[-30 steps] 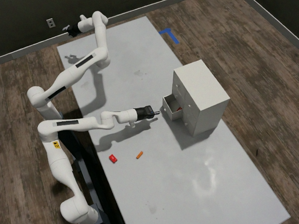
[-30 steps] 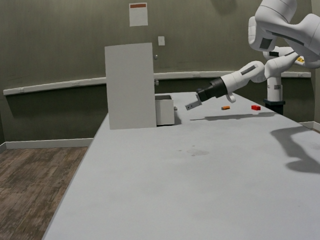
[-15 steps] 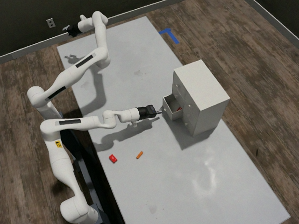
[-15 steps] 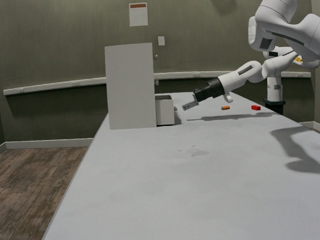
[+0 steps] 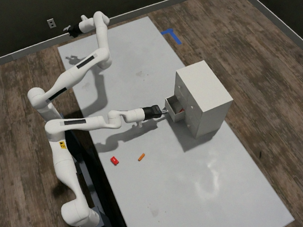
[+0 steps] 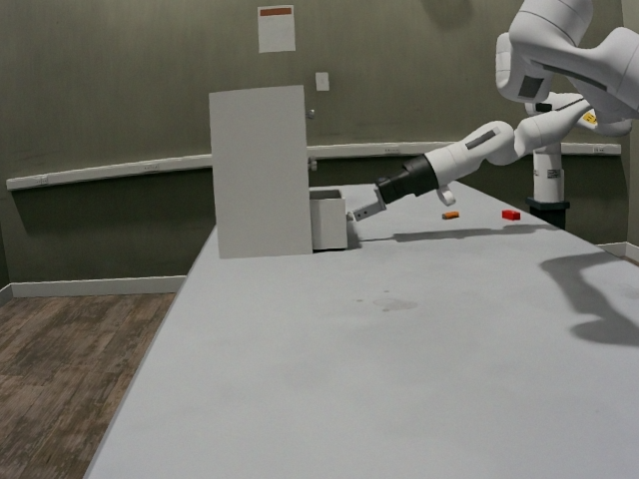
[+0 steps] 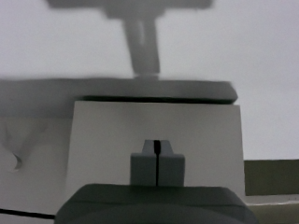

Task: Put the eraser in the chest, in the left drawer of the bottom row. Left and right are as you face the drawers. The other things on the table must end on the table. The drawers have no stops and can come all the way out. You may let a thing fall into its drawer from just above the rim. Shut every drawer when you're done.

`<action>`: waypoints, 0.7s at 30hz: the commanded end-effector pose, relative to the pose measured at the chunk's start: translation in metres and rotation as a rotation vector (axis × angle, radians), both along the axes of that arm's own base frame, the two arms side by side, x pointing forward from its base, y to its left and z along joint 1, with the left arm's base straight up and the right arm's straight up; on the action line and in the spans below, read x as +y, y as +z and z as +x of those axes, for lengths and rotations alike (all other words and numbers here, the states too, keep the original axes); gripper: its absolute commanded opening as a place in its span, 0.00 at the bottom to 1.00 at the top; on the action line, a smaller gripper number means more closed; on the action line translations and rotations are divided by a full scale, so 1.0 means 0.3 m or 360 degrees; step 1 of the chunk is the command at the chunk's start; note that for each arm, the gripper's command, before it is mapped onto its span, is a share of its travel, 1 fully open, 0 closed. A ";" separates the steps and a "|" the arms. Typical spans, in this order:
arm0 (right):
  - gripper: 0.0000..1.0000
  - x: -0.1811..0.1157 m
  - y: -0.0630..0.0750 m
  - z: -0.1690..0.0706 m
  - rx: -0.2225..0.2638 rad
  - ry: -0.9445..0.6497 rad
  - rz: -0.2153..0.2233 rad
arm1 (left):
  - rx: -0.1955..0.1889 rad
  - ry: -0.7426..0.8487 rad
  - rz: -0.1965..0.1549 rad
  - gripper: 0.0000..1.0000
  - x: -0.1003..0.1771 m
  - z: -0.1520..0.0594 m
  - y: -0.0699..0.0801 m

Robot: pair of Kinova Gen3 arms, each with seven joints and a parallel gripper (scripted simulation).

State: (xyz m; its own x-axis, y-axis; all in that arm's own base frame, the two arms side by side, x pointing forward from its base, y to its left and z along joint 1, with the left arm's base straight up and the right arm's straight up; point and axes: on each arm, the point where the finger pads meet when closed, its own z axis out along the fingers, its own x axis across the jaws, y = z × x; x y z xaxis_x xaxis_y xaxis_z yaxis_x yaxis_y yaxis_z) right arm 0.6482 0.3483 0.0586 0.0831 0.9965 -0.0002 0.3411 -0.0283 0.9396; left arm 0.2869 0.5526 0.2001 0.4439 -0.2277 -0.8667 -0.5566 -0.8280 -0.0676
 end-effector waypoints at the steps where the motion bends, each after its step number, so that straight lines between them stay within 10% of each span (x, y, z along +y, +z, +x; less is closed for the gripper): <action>1: 0.00 -0.001 0.005 0.021 -0.0003 -0.0001 0.0002 | -0.0002 0.0000 0.0003 1.00 0.001 0.000 0.005; 21: 0.00 -0.010 0.005 0.129 -0.0003 -0.0001 0.0002 | -0.0002 0.0000 0.0003 1.00 0.001 0.000 0.005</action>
State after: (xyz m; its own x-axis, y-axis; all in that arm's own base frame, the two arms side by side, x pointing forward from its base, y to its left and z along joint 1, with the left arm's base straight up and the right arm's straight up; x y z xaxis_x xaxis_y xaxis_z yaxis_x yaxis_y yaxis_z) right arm 0.6830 0.3454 0.0587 0.0831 0.9965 -0.0001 0.3409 -0.0283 0.9397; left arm 0.2869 0.5526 0.2001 0.4439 -0.2277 -0.8667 -0.5566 -0.8280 -0.0676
